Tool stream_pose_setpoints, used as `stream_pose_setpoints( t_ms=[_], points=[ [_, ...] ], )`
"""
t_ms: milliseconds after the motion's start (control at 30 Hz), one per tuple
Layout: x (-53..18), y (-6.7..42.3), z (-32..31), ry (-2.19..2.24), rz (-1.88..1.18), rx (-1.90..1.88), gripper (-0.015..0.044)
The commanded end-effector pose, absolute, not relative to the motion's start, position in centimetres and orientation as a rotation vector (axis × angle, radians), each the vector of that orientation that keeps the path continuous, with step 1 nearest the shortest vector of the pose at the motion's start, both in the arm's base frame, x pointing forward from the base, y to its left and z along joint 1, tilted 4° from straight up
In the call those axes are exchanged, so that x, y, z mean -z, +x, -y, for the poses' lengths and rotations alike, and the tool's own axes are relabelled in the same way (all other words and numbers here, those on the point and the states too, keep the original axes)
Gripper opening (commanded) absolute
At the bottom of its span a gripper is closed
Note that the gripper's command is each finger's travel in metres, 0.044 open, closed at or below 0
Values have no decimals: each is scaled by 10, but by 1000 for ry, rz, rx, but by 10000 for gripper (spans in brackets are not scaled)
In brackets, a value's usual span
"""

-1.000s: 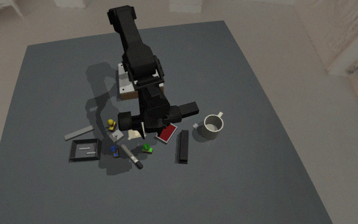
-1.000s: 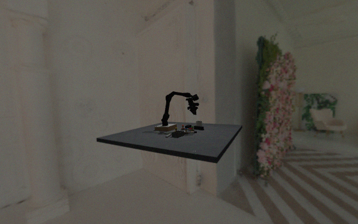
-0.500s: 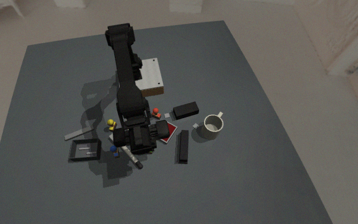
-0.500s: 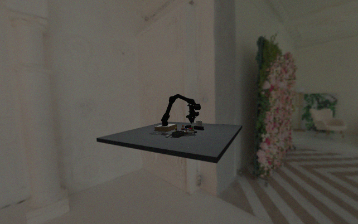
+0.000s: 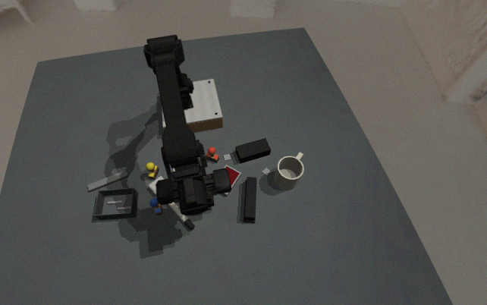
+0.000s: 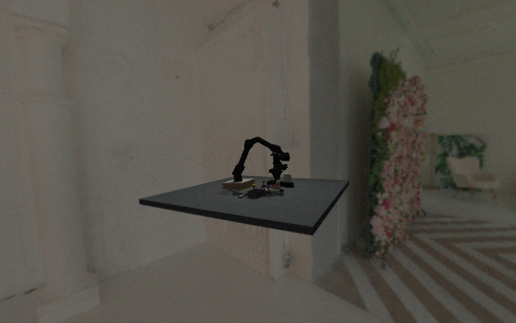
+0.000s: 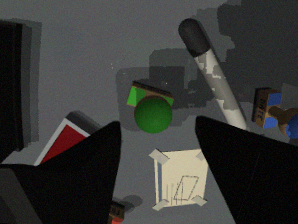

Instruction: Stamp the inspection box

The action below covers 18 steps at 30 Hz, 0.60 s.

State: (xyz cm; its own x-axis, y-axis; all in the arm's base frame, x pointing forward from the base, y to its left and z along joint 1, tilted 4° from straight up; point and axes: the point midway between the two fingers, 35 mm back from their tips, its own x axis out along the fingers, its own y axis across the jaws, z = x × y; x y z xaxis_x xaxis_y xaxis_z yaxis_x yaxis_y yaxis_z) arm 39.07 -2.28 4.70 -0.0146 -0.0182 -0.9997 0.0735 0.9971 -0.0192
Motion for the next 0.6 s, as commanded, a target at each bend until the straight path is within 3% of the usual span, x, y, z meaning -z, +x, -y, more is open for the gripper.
stream_pose_setpoints(
  t_ms=[0, 567],
  points=[
    [-36, 389, 22, 49, -1596, 72, 222],
    [-9, 388, 22, 49, -1597, 72, 222]
  ],
)
